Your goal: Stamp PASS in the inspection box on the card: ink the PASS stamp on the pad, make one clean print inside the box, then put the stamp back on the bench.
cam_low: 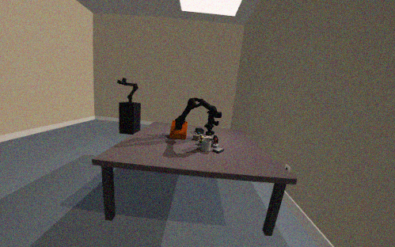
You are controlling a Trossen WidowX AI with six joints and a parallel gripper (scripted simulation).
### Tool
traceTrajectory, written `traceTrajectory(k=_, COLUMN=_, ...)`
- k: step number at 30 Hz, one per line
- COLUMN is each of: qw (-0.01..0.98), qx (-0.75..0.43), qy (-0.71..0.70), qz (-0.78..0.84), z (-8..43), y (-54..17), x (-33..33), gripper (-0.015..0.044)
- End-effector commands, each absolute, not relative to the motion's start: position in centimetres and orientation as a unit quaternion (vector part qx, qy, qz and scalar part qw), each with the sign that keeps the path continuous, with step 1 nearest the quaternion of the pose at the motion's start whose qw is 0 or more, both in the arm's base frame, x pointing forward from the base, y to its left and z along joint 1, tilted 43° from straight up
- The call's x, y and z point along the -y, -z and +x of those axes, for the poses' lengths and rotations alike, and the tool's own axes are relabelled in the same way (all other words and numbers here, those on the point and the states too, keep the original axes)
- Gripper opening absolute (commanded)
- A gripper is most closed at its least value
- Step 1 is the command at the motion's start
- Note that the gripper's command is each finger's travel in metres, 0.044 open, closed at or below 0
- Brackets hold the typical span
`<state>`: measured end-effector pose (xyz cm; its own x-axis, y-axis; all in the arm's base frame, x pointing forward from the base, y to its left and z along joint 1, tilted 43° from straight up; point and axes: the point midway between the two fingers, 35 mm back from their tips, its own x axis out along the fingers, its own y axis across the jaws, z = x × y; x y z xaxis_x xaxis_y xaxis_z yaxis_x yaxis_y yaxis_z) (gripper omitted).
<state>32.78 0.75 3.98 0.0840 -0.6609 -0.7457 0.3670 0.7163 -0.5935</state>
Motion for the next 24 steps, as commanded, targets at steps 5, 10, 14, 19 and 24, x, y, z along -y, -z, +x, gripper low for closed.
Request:
traceTrajectory(k=5, qw=0.723, qx=-0.578, qy=0.355, qz=-0.129, z=32.7, y=-3.5, x=-0.3, gripper=0.0000)
traceTrajectory(k=10, qw=0.723, qx=-0.578, qy=0.355, qz=-0.129, z=32.8, y=-3.2, x=-0.1, gripper=0.0000)
traceTrajectory(k=14, qw=0.723, qx=-0.578, qy=0.355, qz=-0.129, z=32.8, y=-3.0, x=0.1, gripper=0.0000)
traceTrajectory(k=19, qw=0.724, qx=-0.578, qy=0.355, qz=-0.129, z=32.8, y=-2.8, x=0.3, gripper=0.0000)
traceTrajectory(k=24, qw=0.724, qx=-0.578, qy=0.355, qz=-0.129, z=32.8, y=-2.6, x=0.6, gripper=0.0000)
